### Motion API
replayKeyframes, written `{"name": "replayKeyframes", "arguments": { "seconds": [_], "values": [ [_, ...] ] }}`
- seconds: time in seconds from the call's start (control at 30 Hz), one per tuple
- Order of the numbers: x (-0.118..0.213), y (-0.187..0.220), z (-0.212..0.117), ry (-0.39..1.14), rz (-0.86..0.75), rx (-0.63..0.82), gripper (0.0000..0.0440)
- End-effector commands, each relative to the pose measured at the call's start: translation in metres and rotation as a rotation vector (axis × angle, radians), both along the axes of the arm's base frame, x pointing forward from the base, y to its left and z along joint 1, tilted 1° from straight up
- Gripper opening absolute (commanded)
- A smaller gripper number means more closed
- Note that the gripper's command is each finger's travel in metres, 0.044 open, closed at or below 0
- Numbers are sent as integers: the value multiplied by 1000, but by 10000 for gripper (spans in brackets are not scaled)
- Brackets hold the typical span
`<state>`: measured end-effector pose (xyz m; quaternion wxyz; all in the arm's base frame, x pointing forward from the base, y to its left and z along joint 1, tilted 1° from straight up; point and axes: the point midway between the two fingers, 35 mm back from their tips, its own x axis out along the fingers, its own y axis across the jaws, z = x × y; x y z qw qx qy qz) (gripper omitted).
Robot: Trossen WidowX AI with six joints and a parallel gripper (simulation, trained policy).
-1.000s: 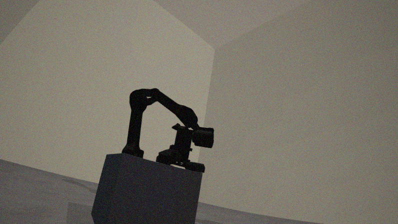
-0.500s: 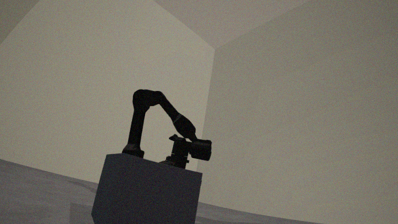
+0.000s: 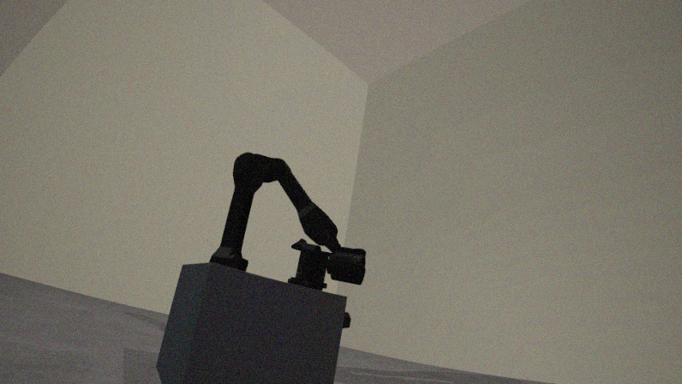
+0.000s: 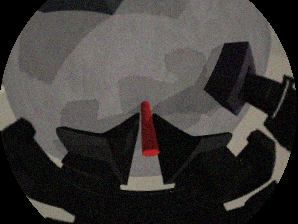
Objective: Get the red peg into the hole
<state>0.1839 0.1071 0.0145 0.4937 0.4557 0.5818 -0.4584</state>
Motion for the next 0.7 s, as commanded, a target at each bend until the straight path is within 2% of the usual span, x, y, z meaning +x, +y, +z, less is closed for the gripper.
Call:
{"name": "replayKeyframes", "arguments": {
  "seconds": [0.0, 0.67],
  "values": [
    [4, 1, 7, -24, -3, 21, 0],
    [26, 0, 69, -186, -22, 120, 0]
  ]
}}
